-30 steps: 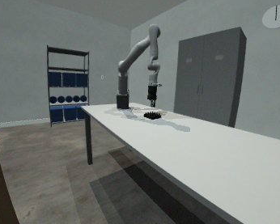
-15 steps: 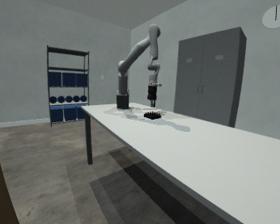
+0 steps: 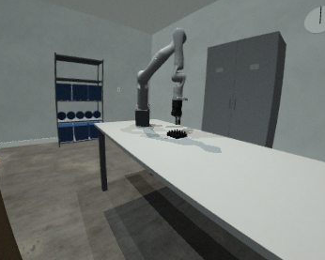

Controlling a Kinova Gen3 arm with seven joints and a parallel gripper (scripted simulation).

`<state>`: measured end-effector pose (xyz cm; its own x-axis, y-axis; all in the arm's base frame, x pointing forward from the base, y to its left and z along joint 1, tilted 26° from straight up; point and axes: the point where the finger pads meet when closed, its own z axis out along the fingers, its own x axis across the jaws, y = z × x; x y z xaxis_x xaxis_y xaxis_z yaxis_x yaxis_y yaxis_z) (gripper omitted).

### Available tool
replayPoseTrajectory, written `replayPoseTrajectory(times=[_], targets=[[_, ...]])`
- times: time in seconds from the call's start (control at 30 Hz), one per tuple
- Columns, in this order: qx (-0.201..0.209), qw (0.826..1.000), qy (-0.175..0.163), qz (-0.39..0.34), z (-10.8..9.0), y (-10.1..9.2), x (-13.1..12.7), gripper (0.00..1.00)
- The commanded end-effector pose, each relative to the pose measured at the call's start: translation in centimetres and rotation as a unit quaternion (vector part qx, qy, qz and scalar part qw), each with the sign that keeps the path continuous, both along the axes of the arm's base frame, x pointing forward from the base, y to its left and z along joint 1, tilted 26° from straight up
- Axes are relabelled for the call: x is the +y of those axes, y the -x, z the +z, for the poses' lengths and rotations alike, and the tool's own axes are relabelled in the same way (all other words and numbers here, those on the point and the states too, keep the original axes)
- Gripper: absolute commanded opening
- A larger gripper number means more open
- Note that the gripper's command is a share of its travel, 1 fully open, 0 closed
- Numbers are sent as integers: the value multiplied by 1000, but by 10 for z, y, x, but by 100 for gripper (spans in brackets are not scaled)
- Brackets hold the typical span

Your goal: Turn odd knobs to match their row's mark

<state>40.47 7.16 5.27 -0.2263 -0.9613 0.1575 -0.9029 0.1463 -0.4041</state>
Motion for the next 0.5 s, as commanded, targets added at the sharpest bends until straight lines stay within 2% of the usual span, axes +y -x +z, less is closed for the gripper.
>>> replayPoseTrajectory(times=[0.0,0.47], targets=[[0,1000,0,-2,-1,-1,-2,46],[0,1000,0,-2,-12,-6,-4,46]])
